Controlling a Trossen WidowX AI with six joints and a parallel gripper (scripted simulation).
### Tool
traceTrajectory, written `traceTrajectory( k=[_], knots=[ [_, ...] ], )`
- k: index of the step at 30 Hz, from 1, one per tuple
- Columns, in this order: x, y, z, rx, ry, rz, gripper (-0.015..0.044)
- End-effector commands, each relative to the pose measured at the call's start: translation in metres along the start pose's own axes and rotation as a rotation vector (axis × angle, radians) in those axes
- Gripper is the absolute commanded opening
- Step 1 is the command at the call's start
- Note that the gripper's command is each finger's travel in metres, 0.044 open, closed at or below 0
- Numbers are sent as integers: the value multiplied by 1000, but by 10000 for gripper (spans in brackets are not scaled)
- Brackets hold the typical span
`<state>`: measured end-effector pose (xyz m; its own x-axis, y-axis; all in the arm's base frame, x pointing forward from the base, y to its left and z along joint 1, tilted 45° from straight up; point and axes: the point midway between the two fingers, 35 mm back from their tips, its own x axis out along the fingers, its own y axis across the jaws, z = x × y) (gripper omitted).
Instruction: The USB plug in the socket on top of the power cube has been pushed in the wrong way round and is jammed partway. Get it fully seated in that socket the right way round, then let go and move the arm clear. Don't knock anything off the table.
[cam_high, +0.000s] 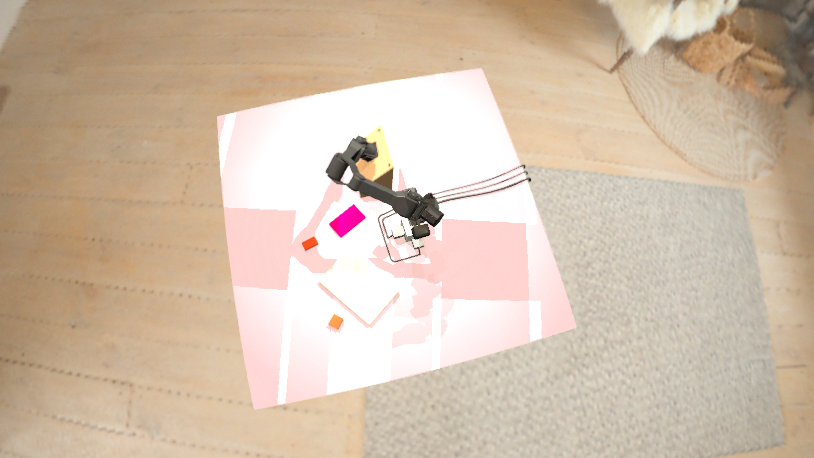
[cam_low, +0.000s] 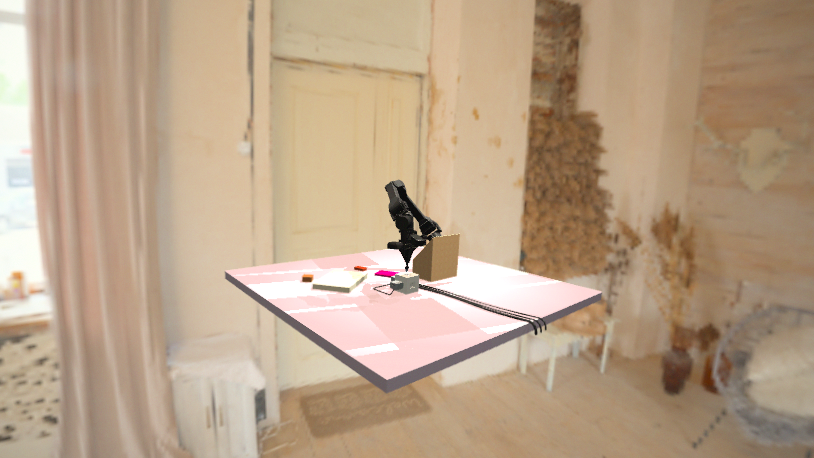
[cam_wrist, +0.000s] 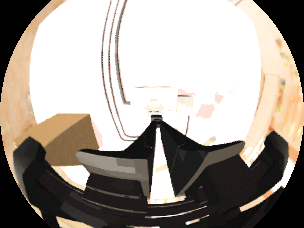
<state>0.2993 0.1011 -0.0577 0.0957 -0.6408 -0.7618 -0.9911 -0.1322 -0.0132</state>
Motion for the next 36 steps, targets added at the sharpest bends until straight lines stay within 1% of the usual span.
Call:
traceTrajectory(
  k=[1,36],
  knots=[
    [1,1,0,-7,-6,3,0],
    [6,1,1,-21,-29,4,0]
  ],
)
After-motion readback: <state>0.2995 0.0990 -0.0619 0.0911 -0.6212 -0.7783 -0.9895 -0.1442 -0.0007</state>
